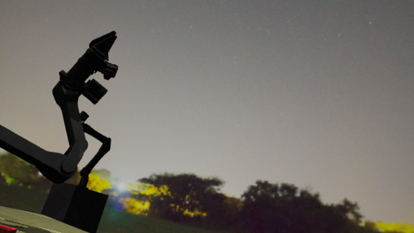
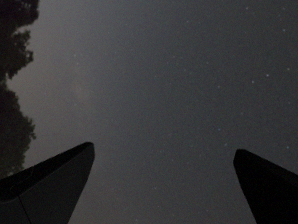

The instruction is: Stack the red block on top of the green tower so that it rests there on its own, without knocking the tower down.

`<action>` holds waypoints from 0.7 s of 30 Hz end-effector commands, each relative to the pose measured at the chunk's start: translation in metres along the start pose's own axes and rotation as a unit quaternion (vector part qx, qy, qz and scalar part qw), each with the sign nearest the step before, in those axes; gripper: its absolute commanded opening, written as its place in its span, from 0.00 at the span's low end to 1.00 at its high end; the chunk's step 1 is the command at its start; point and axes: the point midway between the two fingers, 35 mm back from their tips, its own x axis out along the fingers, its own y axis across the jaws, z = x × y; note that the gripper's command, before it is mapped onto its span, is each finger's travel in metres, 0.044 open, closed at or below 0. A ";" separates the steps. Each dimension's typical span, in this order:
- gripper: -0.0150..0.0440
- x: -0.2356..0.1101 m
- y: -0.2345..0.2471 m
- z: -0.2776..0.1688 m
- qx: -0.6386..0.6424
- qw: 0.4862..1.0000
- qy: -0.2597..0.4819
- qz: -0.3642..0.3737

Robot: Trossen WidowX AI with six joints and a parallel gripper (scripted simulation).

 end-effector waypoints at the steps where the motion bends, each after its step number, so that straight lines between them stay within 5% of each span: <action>1: 0.98 0.000 0.000 -0.001 0.002 1.000 0.000 0.001; 21: 1.00 0.050 0.072 -0.095 0.232 0.959 0.048 0.155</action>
